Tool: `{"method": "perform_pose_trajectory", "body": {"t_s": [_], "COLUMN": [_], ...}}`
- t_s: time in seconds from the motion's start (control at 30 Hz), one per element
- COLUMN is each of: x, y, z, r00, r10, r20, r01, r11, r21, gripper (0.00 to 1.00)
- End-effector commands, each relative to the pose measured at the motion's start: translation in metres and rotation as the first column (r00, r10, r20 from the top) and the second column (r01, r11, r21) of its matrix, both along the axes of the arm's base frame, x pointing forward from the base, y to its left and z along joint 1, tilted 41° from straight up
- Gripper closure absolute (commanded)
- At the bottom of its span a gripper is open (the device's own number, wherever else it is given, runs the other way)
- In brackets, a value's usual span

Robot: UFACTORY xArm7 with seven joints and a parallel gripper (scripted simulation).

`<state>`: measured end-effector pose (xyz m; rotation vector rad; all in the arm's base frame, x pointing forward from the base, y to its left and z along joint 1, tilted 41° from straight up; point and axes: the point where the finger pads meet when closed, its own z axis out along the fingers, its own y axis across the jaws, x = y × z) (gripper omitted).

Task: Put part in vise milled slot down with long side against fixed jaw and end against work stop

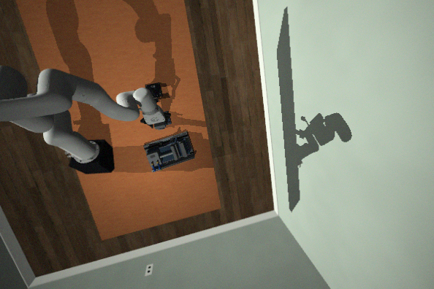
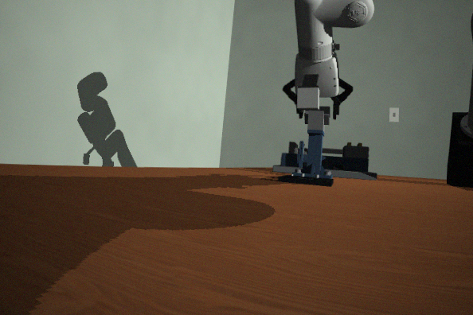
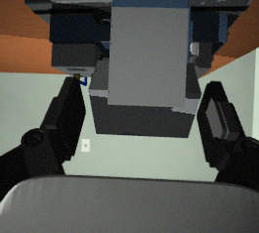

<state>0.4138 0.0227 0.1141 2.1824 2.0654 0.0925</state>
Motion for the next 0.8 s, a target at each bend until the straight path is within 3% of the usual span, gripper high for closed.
{"method": "perform_pose_trajectory", "body": {"t_s": [0.0, 0.77], "x": [0.001, 0.001], "y": [-0.0008, -0.0007], "z": [0.0011, 0.0011], "r00": [1.0, 1.0], "r10": [-0.004, -0.007], "r20": [0.002, 0.002], "r01": [0.004, 0.007], "r11": [1.0, 0.999], "r21": [-0.011, -0.031], "gripper": [0.11, 0.11]}}
